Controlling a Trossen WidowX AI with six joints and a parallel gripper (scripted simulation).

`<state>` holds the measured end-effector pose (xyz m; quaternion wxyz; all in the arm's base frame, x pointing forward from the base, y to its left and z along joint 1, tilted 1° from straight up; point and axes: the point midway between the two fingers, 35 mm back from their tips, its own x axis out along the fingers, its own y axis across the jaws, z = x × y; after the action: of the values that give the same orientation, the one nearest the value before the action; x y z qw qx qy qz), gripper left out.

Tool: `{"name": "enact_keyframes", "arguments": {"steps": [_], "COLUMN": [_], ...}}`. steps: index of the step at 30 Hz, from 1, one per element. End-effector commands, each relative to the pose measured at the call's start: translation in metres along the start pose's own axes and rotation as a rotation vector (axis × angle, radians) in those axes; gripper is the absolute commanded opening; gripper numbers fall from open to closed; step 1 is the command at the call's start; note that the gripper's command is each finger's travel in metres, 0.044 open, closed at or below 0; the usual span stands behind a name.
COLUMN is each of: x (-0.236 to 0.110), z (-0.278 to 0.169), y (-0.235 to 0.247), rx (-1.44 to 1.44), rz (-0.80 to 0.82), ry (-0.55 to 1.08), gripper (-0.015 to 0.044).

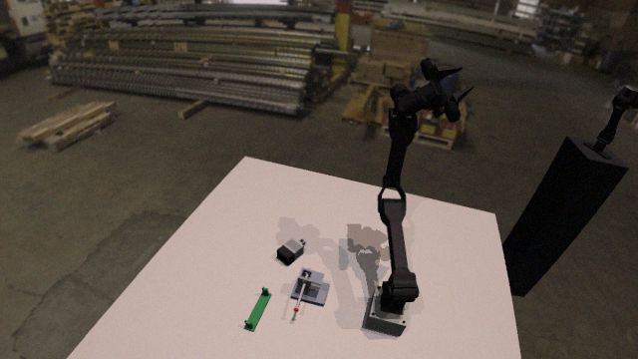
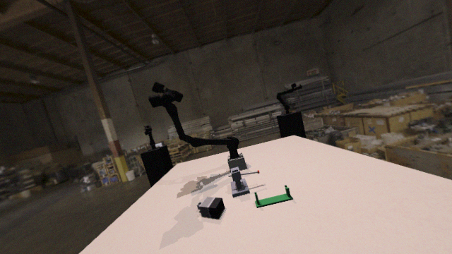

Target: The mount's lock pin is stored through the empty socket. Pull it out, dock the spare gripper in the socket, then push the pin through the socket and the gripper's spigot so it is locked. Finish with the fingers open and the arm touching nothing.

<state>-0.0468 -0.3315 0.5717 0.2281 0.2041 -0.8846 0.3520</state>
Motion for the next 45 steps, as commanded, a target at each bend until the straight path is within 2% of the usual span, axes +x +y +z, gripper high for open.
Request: {"name": "enact_keyframes", "arguments": {"steps": [1, 10, 15, 20, 26, 33, 39, 45], "x": [0.027, 0.046, 0.034, 0.006, -0.046, -0.126, -0.205, -0.288], "z": [-0.054, -0.162, -0.22, -0.273, -0.328, -0.373, -0.393, -0.394], "y": [0.04, 0.131, 0.181, 0.227, 0.276, 0.319, 0.344, 0.359], "rx": [0.068, 0.171, 0.217, 0.258, 0.302, 0.35, 0.395, 0.449], "rz": [0.082, 0.257, 0.35, 0.44, 0.544, 0.659, 0.751, 0.835], "ry": [0.133, 0.447, 0.634, 0.828, 1.068, 1.355, 1.605, 1.855], "gripper": [0.03, 0.03, 0.03, 0.03, 0.03, 0.03, 0.03, 0.03]}}
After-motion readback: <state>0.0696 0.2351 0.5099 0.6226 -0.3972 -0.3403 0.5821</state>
